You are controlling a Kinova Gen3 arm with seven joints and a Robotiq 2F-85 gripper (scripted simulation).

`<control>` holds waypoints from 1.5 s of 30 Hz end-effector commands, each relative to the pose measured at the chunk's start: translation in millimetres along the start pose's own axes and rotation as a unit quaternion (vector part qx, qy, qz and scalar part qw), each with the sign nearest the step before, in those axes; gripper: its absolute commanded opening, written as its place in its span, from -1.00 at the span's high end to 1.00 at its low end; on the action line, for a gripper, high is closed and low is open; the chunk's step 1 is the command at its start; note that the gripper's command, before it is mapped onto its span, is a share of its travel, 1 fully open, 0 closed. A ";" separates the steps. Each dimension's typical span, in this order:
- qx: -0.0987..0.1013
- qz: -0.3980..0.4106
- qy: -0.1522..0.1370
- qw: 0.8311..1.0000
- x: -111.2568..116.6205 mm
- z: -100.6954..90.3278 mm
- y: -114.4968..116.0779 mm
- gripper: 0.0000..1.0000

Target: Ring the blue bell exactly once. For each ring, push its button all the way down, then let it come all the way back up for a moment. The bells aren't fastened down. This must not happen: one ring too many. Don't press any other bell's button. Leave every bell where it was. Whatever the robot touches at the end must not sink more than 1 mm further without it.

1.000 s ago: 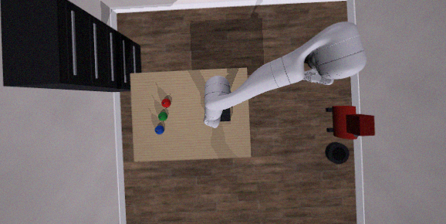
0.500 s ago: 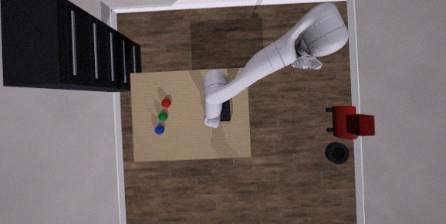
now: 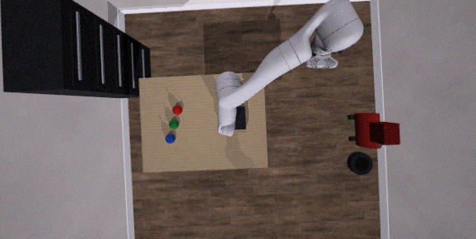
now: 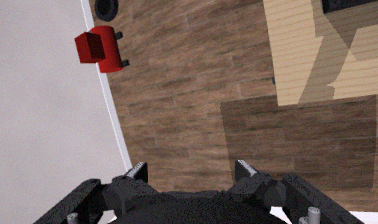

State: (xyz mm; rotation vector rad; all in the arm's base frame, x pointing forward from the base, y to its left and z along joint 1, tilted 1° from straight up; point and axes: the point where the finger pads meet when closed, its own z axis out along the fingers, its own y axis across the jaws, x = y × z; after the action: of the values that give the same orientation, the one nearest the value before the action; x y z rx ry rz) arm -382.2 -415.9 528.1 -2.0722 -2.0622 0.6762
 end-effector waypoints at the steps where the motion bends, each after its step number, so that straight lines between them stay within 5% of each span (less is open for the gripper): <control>1: -0.006 -0.011 0.003 1.000 -7.9 5.1 11.3 -1.00; 25: -0.021 -0.034 0.012 0.999 -22.2 17.3 37.3 -1.00; 26: -0.029 -0.047 0.017 0.998 -29.3 23.4 51.4 -1.00; 45: -0.044 -0.074 0.028 0.996 -42.8 35.4 81.5 -1.00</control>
State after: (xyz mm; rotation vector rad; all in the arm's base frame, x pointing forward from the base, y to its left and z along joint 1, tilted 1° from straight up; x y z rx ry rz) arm -326.2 -464.0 476.4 -1.9476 -2.2111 0.5162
